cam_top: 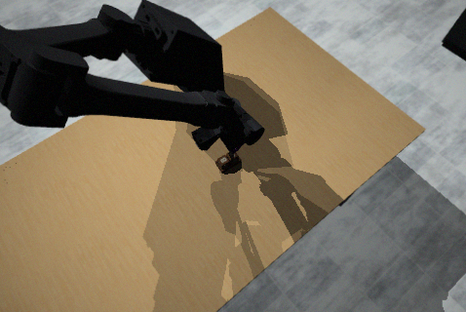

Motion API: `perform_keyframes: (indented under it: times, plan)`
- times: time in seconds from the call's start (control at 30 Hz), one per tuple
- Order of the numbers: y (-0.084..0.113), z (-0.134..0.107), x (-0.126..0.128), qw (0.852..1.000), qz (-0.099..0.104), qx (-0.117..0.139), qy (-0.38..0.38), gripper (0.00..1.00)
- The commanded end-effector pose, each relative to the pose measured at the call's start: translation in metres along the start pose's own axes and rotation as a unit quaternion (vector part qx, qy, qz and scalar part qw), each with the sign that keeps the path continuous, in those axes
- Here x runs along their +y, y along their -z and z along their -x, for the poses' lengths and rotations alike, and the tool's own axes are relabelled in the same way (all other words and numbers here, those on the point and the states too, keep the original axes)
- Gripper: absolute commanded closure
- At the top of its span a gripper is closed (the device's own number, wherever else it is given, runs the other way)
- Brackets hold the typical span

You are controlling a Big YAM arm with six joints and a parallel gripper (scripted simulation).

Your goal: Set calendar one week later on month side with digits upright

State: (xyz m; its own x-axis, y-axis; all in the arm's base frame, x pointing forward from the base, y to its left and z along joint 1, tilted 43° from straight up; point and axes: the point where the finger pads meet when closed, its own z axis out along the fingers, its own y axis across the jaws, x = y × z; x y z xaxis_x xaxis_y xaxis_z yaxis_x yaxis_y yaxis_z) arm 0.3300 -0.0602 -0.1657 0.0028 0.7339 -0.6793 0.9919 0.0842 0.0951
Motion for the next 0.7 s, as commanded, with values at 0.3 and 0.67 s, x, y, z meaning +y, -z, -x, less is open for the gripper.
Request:
perform_keyframes:
  times: [0.3,0.67]
  plan:
    - [-0.0008,0.0004,0.0030,1.000,0.005,-0.002,-0.013,0.55]
    - [-0.0075,0.0012,0.0007,1.000,-0.001,-0.002,-0.003,0.55]
